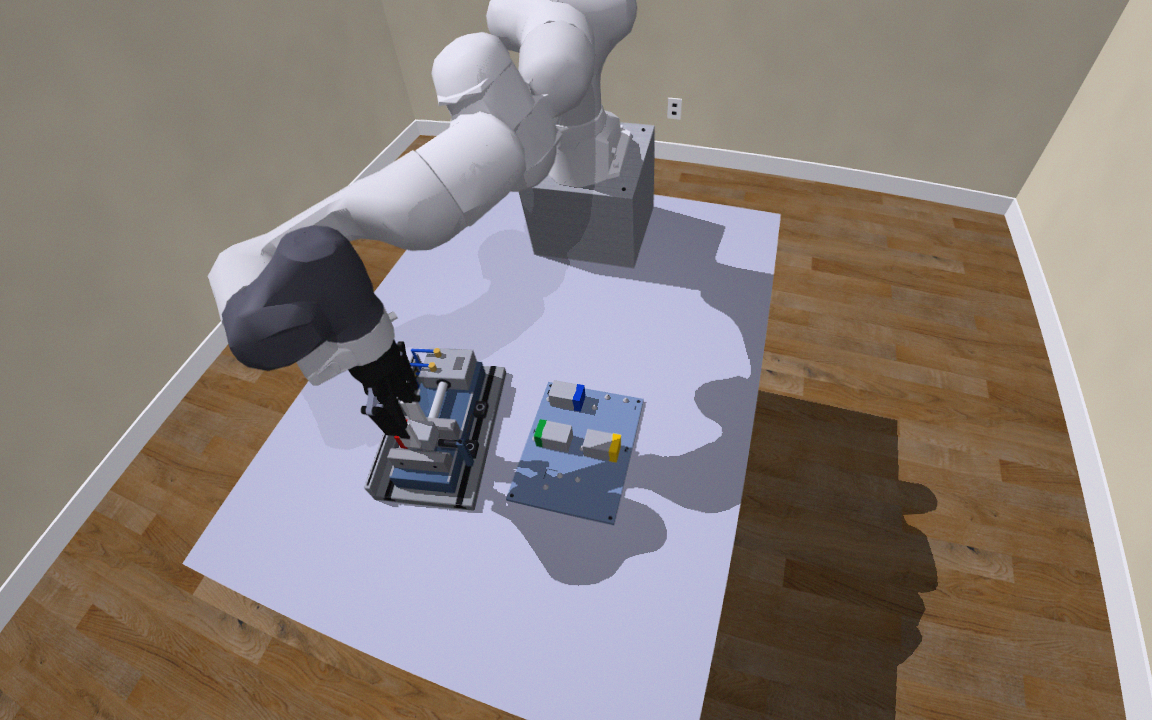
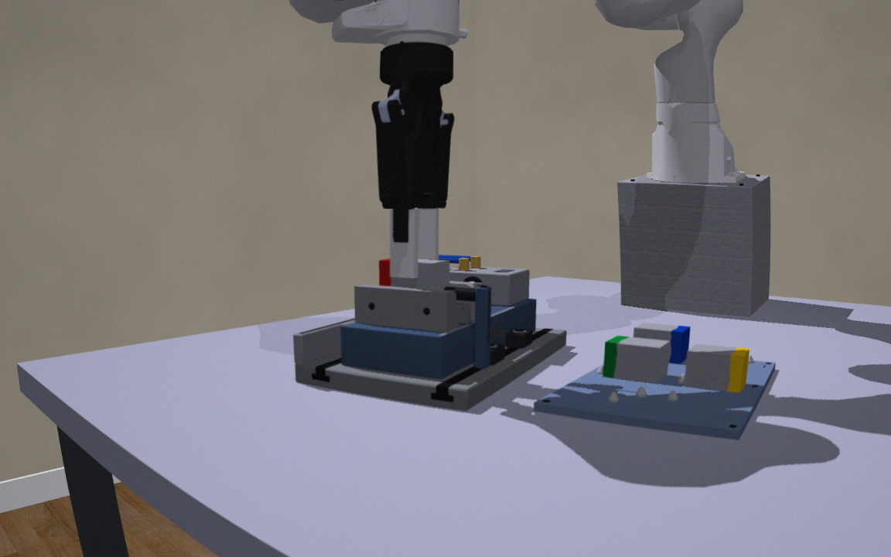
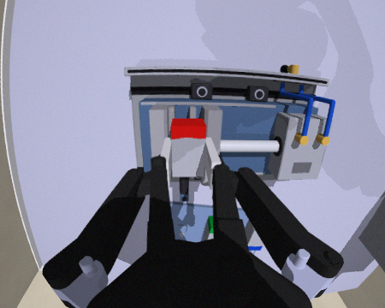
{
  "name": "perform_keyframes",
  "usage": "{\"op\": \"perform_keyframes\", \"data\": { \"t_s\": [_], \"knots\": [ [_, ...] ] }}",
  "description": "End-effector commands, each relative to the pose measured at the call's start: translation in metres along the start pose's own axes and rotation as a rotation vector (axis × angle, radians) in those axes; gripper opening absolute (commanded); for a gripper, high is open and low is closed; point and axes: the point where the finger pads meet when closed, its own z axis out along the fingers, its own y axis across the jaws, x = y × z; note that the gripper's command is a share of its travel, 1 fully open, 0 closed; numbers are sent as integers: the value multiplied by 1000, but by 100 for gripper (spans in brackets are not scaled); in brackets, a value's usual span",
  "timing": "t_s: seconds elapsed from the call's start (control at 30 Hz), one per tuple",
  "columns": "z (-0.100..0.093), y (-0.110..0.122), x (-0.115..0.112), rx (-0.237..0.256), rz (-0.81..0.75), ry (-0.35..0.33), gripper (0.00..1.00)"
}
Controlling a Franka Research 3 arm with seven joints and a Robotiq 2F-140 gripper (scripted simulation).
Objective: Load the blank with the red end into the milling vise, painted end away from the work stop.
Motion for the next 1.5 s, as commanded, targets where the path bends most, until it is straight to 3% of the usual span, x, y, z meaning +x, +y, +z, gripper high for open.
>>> {"op": "perform_keyframes", "data": {
  "t_s": [0.0, 1.47],
  "knots": [
    [0, -1, -1, 2, 3, -2, 0],
    [1, -4, -4, 3, 5, -3, 0]
  ]
}}
